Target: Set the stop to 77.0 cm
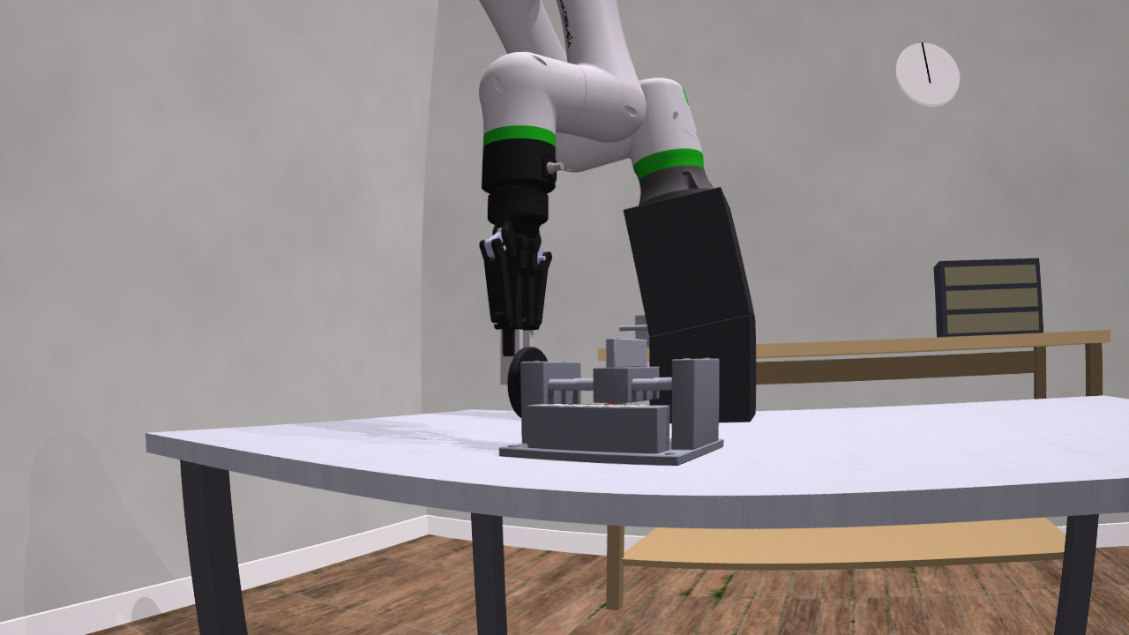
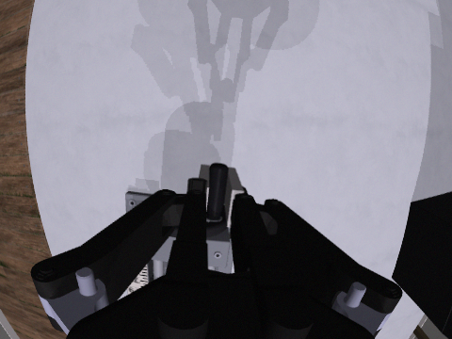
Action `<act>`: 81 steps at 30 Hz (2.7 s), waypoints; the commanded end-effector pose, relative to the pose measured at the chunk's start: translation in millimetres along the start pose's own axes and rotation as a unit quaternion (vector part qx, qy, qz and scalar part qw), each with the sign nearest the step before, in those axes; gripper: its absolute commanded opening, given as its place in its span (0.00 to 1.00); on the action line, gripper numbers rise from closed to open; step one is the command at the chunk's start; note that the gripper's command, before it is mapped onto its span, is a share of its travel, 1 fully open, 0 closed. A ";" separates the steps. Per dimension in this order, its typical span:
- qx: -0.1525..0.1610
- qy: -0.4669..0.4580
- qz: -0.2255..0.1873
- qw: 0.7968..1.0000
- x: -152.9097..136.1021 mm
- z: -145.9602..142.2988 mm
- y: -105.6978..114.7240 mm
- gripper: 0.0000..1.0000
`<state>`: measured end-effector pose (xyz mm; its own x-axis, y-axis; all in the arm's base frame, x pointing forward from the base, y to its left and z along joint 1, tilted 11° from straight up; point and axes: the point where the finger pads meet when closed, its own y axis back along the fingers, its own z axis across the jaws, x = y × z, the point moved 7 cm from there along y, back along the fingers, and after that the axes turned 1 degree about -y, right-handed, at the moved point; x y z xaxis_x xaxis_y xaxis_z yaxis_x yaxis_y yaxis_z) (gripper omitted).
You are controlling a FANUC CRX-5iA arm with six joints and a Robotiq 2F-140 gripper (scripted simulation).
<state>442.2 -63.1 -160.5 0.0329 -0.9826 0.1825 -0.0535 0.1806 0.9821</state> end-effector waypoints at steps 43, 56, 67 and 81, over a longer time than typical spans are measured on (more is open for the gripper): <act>-0.004 0.000 -0.002 1.000 -0.2 -32.4 -44.0 0.04; -0.004 0.000 -0.002 1.000 -0.1 -20.5 -44.3 0.04; -0.004 0.000 -0.002 1.000 0.2 -2.7 -33.6 0.04; -0.004 0.000 -0.002 1.000 0.5 3.3 -18.3 0.04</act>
<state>439.8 -67.0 -180.0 0.0337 -0.9832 0.1796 -0.0470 0.1779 0.9829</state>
